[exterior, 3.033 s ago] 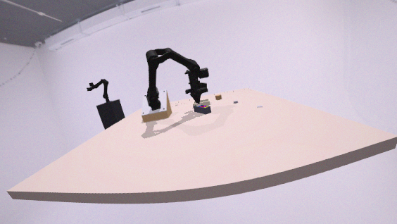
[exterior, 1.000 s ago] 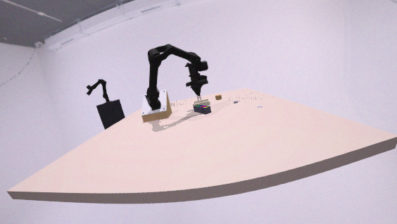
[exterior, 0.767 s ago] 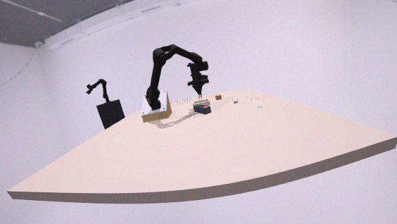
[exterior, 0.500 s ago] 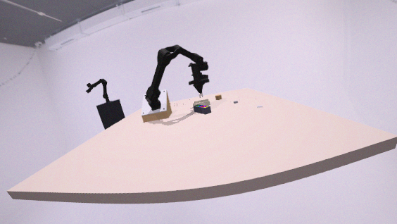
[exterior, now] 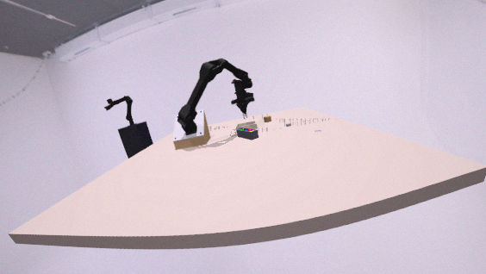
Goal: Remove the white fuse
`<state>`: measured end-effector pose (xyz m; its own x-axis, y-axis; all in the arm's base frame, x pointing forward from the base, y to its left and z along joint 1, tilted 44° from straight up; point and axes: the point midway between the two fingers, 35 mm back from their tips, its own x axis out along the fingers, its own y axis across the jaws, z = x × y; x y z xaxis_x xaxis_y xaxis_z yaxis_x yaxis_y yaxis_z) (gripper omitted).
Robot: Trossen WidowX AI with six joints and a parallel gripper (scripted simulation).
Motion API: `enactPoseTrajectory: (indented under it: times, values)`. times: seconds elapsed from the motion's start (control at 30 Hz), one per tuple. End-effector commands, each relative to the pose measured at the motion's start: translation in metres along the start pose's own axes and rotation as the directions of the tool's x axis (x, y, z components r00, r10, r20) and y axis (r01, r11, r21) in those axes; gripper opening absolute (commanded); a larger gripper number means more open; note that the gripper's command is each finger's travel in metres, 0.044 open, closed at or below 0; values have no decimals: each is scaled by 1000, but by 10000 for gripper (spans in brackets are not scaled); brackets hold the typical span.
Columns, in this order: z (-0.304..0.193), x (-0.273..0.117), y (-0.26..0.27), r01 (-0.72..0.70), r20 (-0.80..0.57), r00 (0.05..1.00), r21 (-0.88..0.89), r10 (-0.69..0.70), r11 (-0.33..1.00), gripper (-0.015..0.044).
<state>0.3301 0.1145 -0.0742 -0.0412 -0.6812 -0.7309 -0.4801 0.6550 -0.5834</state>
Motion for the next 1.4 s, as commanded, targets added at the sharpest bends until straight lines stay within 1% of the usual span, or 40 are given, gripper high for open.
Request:
enactPoseTrajectory:
  times: [0.0, 0.9, 1.07, 1.37]
  values:
    - [3, 3, 9, -3, -8, 1000, 3, 3, 1000, 0]
    - [3, 42, 8, -1, -8, 1000, 3, 1, 1000, 0]
    - [3, 43, 8, -1, -8, 1000, 3, 1, 1000, 0]
    - [4, 39, 8, -7, -5, 1000, 10, 7, 1000, 236]
